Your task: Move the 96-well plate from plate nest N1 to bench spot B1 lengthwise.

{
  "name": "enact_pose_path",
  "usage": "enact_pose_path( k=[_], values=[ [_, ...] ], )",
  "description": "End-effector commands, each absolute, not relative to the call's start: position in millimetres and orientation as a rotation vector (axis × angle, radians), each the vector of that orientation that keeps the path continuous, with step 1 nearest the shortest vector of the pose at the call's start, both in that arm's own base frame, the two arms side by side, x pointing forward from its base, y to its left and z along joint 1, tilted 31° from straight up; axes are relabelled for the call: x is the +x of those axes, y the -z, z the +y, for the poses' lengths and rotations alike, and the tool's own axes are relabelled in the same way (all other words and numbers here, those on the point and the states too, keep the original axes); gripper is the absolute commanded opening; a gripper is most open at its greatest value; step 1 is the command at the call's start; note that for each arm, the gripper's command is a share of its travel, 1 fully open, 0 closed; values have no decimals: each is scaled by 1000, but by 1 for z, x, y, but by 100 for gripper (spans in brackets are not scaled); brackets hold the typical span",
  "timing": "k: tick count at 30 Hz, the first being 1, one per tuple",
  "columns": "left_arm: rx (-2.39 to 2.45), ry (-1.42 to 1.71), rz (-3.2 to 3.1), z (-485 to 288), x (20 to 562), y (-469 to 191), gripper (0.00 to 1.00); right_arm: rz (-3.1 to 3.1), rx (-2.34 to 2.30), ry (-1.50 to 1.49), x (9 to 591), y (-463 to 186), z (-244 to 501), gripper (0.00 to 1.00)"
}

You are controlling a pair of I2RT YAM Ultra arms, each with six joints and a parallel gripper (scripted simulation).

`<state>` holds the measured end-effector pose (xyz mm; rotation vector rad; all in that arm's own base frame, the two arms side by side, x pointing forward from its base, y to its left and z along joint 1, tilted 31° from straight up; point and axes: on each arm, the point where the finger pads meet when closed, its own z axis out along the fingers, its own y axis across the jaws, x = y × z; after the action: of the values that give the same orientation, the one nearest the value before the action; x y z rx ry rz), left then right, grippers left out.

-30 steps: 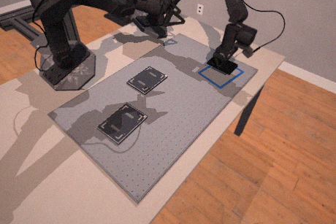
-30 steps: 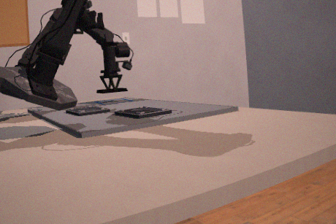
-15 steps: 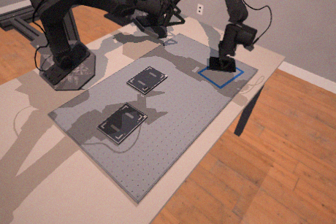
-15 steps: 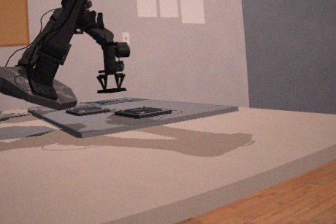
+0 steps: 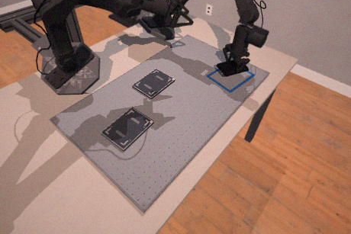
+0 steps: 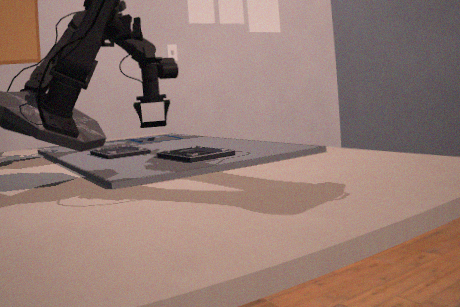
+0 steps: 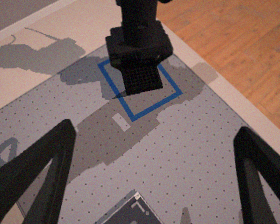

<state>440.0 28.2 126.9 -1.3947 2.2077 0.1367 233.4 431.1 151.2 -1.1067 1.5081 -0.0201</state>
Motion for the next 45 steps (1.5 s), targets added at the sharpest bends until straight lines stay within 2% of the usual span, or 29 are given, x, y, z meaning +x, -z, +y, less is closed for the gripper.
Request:
enact_pose_path(
  k=[1, 17, 32, 45],
  values=[
    [-1615, -42, 2003, 26, 441, -139, 79, 1482, -1082, -17, 229, -168, 442, 100],
    [-1684, 25, 1925, 24, 448, -147, 79, 1482, -1082, -17, 229, -168, 442, 100],
    [-1705, -42, 1960, 44, 453, -96, 79, 1482, -1082, -17, 229, -168, 442, 100],
    [-1703, -19, 1943, 41, 456, -104, 79, 1482, -1082, -17, 229, -168, 442, 100]
  ],
)
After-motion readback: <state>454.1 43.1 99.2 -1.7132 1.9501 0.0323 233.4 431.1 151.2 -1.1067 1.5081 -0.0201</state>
